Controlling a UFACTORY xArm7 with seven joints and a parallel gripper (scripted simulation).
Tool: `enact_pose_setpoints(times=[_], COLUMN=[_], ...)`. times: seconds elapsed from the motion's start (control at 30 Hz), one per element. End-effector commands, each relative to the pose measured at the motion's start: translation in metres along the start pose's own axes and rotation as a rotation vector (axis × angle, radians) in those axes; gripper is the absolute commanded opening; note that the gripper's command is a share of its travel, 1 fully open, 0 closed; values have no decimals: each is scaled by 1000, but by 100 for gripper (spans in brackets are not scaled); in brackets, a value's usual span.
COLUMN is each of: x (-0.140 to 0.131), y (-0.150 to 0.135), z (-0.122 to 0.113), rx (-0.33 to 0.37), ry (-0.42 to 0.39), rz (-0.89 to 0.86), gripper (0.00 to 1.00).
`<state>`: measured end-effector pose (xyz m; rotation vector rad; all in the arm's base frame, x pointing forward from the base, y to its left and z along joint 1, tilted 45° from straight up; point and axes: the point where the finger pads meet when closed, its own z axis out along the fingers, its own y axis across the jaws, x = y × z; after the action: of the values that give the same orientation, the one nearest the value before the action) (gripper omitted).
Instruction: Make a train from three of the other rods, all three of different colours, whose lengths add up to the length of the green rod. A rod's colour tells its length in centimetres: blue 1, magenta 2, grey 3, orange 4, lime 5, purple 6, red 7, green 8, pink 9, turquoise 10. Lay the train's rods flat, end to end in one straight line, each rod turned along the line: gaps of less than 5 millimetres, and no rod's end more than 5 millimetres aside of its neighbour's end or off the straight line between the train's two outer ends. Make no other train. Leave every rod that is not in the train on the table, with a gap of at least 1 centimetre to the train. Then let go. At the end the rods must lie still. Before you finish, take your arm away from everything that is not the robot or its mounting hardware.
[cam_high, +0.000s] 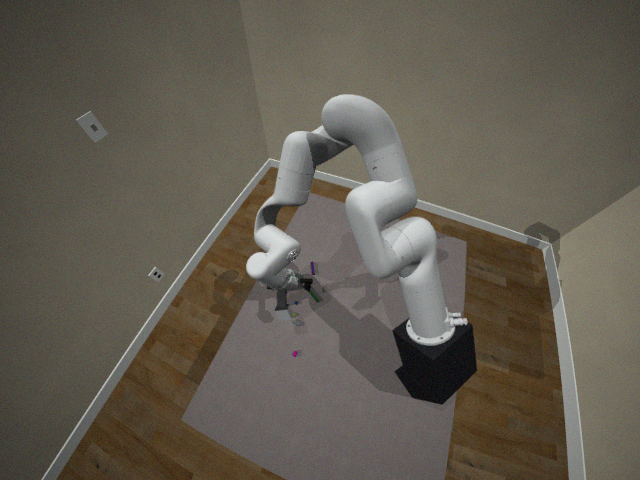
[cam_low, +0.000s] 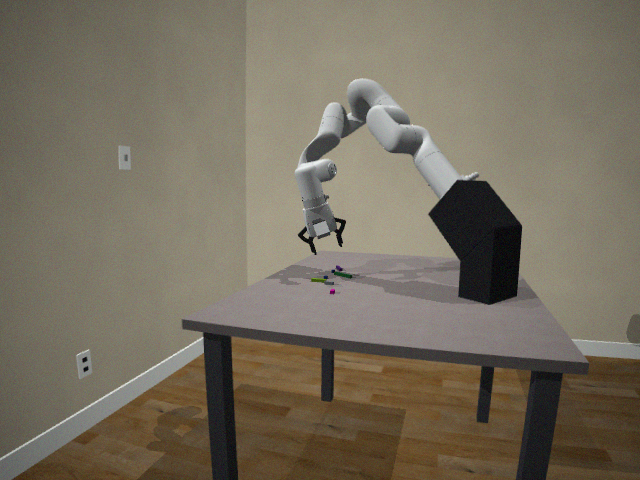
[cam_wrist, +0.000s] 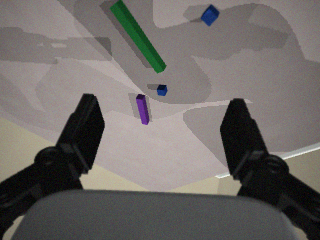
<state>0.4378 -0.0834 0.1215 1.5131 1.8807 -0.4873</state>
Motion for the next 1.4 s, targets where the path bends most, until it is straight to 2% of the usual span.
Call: enact_pose_setpoints(times=[0.0,0.23,0.3,0.8,0.87,1.33,1.37], x=[1,1,13,17,31,33,41], y=[2,2,3,4,4,4,3], z=[0,0,5,6,10,10,12], rx=[-13,-13,-58,-68,-112,-117,-140], ry=[-8,-8,-24,-28,-42,-44,-50], rz=[-29,-29,-189,-227,-387,-408,-491], gripper=[100,100,100,100,100,100,100])
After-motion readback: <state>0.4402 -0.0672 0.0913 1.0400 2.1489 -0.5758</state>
